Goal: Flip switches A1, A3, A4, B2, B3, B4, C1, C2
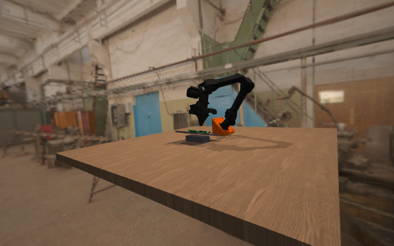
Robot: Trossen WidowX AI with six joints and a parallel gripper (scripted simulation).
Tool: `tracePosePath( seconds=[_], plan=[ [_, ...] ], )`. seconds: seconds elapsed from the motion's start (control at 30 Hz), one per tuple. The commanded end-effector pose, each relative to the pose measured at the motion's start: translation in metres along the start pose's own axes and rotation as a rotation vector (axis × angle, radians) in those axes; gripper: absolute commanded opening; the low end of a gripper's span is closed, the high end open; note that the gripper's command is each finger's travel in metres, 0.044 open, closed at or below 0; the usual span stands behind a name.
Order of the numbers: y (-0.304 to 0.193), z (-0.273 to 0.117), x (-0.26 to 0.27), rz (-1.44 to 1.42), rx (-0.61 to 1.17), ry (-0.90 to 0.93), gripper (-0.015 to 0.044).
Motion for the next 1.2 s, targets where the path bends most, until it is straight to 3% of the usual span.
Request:
tracePosePath(
  seconds=[0.0,0.57,1.17],
  plan=[
    [-0.001,0.003,0.001,-0.002,-0.017,0.007,0.0],
    [-0.001,0.027,0.001,-0.002,-0.017,0.008,0.0],
    [-0.001,0.027,0.001,-0.002,-0.017,0.008,0.0]
  ],
)
Point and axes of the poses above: the point midway between the two fingers, 35 mm back from their tips, its own z axis out along the fingers, its own x axis across the jaws, y = z × x, the point moved 10 cm from there along -z, back along the fingers, and after that the axes turned 10 degrees about z, right-handed, at the moved point
